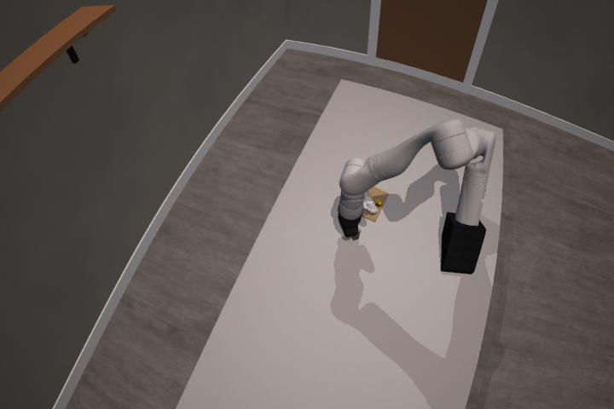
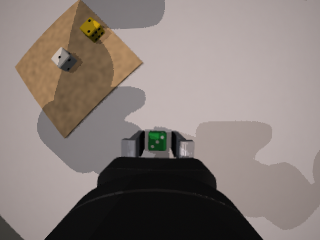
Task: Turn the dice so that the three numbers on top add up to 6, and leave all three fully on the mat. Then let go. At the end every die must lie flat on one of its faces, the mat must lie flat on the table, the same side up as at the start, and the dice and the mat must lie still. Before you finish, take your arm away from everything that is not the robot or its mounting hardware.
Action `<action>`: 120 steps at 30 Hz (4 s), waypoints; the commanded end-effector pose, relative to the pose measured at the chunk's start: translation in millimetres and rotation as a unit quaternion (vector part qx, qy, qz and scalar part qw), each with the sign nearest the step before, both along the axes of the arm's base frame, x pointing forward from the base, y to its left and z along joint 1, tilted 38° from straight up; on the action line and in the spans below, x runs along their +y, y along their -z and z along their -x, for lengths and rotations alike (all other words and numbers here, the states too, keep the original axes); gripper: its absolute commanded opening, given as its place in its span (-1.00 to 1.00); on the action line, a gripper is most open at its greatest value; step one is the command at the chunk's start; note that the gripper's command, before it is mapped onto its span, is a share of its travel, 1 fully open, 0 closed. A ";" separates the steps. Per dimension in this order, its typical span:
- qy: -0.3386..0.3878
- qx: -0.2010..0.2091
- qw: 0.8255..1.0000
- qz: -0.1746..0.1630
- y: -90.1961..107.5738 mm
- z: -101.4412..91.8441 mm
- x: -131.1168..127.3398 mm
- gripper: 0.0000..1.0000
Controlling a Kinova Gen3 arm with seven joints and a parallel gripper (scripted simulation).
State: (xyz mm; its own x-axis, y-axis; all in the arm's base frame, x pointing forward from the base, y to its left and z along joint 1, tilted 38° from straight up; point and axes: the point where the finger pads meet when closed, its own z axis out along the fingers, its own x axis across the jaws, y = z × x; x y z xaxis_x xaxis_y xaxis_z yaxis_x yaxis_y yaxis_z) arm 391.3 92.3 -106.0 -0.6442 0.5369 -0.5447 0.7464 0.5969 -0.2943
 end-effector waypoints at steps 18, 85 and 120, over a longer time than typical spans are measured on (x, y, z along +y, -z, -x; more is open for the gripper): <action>0.001 0.000 1.000 0.000 0.5 -0.5 -1.1 0.40; 0.001 0.000 1.000 0.000 -39.6 8.0 29.4 -0.19; 0.248 -0.188 0.949 -0.053 -168.0 -35.0 -38.2 -0.19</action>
